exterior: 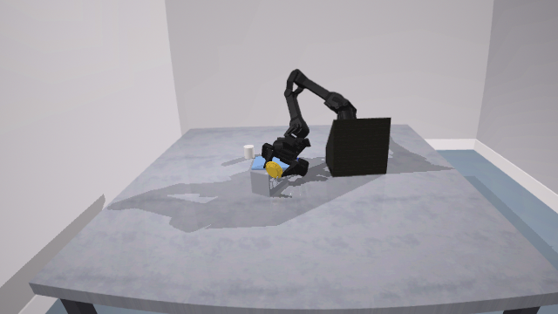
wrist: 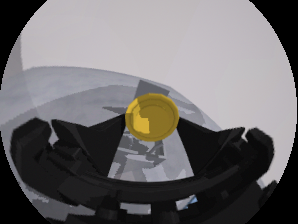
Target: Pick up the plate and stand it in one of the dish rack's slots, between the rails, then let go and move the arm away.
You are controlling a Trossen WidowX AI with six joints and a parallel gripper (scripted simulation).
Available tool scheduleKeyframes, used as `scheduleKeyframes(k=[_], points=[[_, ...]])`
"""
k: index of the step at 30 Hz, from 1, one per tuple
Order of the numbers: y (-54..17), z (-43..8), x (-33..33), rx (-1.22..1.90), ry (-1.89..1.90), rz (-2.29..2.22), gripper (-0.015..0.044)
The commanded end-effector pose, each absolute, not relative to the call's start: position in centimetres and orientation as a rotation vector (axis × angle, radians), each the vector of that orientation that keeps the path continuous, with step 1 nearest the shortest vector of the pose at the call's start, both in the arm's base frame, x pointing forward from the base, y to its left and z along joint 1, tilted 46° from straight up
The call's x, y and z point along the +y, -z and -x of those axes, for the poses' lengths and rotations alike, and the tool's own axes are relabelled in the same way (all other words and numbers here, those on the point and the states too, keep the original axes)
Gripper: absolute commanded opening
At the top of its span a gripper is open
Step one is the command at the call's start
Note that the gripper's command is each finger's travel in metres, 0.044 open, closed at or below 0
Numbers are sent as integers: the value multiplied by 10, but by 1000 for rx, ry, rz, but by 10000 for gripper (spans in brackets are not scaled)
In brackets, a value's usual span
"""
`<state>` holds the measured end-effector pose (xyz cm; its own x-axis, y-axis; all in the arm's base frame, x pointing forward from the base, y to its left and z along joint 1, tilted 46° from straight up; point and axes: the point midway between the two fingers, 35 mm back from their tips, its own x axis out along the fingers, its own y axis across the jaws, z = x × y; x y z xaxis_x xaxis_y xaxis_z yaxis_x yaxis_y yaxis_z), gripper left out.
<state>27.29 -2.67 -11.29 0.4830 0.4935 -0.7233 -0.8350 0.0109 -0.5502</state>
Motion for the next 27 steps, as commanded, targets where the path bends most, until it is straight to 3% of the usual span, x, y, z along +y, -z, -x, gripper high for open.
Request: scheduleKeyframes(k=[1, 3, 11, 22, 27], points=[[113, -273, -27, 371, -1074, 1148, 368], [113, -273, -27, 371, -1074, 1148, 400], [111, -273, -25, 372, -1075, 1147, 400], [32, -271, 52, 366, -1094, 1115, 400], [28, -271, 57, 363, -1095, 1112, 400]])
